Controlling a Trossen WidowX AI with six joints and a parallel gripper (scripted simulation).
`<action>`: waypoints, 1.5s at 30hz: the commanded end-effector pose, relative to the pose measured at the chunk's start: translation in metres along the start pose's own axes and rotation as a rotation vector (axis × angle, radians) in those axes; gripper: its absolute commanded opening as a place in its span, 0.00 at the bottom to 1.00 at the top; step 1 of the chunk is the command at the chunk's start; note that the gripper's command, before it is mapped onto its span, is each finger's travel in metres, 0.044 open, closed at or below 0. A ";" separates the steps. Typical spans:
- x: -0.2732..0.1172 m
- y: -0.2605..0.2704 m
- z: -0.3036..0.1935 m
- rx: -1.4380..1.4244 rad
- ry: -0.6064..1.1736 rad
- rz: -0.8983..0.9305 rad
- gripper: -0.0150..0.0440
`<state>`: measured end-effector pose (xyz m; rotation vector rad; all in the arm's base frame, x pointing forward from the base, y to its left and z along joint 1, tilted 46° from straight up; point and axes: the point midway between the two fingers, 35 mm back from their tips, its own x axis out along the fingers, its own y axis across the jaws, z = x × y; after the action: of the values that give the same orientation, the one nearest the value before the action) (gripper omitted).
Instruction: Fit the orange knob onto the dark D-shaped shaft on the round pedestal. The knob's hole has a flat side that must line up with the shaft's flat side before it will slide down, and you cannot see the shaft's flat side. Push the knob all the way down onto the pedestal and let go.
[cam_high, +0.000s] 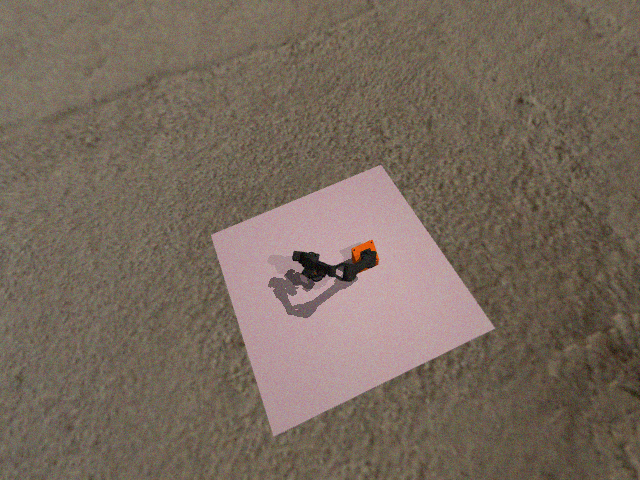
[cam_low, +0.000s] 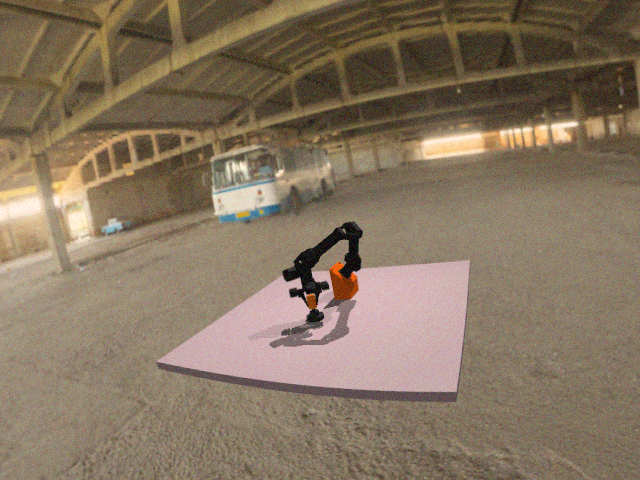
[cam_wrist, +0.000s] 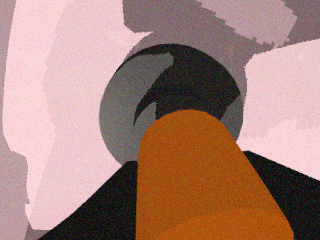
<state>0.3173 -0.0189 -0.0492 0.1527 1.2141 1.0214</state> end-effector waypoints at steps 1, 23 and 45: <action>0.000 -0.001 0.001 -0.006 -0.004 -0.001 0.25; -0.002 0.005 -0.002 -0.215 -0.004 -0.001 0.25; 0.000 0.000 0.000 -0.215 -0.004 -0.002 0.25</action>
<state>0.3157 -0.0189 -0.0479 -0.0109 1.0982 1.1421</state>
